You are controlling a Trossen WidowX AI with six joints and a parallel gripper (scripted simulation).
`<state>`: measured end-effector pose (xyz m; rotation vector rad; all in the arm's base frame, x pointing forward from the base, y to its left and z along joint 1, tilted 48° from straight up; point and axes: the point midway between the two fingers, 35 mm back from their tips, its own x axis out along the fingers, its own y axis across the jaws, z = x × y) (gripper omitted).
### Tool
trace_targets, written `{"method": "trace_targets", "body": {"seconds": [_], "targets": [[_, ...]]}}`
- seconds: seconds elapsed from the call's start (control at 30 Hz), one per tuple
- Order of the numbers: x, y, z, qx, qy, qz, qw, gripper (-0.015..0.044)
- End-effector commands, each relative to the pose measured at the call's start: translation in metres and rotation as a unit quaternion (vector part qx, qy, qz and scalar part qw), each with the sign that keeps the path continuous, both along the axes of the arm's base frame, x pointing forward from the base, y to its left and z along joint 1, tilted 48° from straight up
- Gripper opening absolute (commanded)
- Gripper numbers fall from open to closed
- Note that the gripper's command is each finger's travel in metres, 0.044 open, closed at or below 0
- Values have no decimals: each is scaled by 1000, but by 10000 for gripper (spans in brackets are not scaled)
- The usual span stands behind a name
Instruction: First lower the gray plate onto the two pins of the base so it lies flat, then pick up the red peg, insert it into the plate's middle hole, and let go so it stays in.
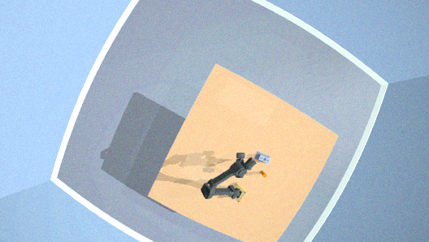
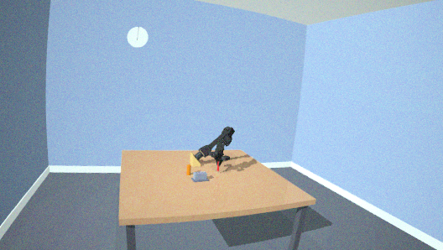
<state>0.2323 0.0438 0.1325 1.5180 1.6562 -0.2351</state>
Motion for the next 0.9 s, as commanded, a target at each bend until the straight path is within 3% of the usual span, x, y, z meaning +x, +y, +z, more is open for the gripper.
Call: {"method": "trace_targets", "body": {"seconds": [0.0,0.43,0.87], "targets": [[1,-10,9,-6,-5,-6,1000,0],[-3,-41,37,-16,-12,-25,999,0],[20,-52,20,-11,-17,-18,1000,0]]}}
